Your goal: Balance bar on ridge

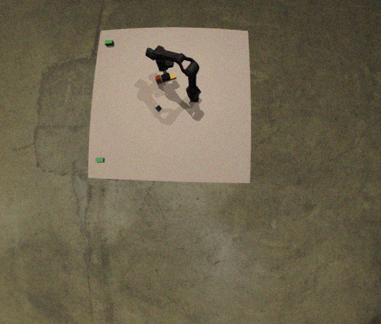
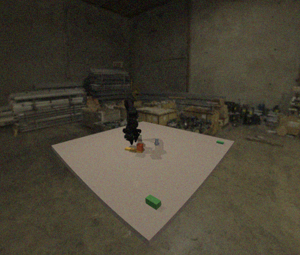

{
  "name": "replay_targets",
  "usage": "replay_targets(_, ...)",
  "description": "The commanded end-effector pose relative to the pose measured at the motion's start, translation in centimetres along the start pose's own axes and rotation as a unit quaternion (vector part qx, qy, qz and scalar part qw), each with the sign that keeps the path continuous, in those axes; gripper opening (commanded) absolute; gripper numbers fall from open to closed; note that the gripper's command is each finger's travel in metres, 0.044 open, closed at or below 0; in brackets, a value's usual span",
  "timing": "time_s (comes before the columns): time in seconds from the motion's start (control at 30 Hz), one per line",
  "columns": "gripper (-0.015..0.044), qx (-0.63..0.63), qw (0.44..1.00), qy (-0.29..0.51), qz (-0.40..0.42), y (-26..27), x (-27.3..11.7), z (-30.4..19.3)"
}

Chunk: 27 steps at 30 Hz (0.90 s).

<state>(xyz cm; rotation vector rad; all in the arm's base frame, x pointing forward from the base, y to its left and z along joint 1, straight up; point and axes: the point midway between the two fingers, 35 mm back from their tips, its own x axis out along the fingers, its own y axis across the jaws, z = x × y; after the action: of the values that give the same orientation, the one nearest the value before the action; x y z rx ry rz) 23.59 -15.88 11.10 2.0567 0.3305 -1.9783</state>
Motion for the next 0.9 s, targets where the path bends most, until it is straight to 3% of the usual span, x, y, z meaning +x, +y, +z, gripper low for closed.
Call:
replay_targets(0.0, 0.0315, 0.002, 1.000, -0.008, -0.005, -0.4, 2.8, 0.4)
replay_targets(0.87, 0.0315, 0.002, 1.000, -0.008, -0.005, -0.6, 6.3, 0.6)
